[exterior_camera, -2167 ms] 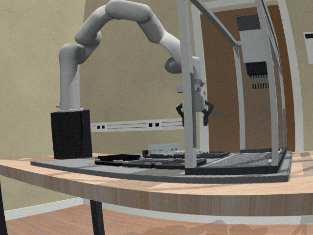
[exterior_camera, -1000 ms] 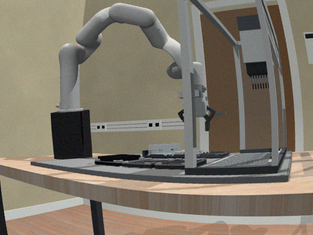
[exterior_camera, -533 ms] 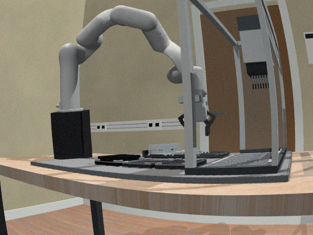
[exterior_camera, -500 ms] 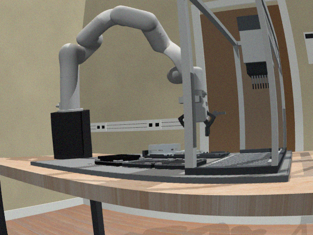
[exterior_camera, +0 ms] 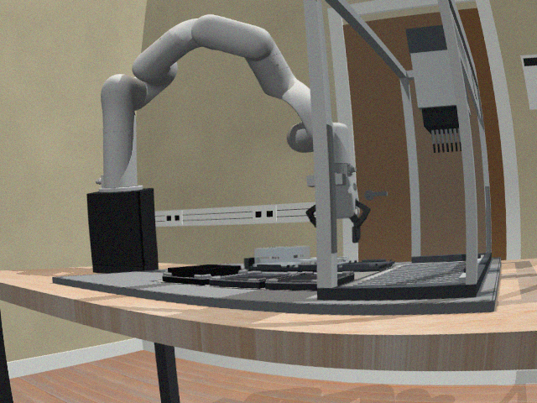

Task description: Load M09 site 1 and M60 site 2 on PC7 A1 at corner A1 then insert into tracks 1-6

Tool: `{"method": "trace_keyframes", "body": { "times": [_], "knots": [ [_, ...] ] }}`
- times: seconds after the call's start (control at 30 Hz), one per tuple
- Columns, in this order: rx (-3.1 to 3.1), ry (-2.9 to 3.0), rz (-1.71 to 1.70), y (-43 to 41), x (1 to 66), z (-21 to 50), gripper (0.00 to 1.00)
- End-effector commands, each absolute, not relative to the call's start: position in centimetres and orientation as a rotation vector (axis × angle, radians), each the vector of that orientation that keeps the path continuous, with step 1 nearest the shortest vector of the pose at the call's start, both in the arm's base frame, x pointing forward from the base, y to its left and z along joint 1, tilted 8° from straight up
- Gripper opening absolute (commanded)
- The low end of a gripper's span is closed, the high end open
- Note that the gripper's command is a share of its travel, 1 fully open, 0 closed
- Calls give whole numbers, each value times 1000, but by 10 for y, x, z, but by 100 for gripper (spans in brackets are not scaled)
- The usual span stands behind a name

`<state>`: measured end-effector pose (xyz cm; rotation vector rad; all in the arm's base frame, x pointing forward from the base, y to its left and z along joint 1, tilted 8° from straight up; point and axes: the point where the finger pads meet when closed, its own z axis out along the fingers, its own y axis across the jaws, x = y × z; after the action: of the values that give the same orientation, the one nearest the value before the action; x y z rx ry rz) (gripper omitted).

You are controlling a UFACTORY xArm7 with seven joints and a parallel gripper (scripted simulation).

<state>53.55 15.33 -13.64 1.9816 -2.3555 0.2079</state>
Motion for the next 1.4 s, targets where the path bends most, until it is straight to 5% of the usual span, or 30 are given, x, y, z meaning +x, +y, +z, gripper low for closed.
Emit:
{"method": "trace_keyframes", "body": {
  "times": [0.0,1.37],
  "knots": [
    [1985,-2359,210,153,538,-144,100],
    [1985,-2359,210,149,539,-172,100]
  ]
}}
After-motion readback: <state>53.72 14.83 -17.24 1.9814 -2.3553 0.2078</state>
